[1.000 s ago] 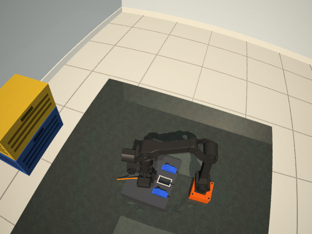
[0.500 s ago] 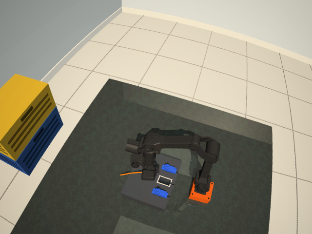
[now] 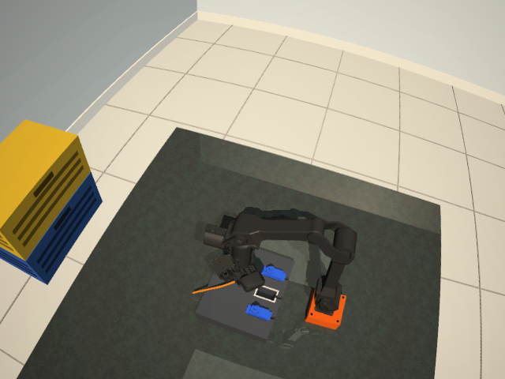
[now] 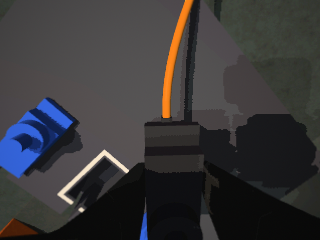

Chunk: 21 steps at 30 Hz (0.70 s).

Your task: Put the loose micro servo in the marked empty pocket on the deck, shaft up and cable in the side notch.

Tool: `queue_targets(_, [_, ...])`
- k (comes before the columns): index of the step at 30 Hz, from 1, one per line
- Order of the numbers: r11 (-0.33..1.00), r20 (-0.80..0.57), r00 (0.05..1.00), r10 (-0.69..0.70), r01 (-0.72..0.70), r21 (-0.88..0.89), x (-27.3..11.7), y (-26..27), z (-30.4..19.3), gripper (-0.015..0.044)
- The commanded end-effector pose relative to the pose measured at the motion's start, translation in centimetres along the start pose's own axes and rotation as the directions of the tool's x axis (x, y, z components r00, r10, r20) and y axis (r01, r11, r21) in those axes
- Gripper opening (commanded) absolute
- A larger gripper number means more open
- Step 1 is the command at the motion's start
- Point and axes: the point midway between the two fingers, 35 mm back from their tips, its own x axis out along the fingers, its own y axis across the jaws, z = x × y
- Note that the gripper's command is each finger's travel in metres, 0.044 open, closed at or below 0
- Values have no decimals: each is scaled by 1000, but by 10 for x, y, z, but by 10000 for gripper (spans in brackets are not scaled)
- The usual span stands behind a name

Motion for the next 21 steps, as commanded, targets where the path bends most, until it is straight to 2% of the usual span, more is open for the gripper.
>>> queue_targets(1, [993, 8, 1000, -3, 3, -116, -2, 0, 0, 0])
queue_targets(11, [894, 8, 1000, -2, 6, -447, -2, 0, 0, 0])
queue_targets(21, [689, 8, 1000, -2, 7, -725, -2, 0, 0, 0])
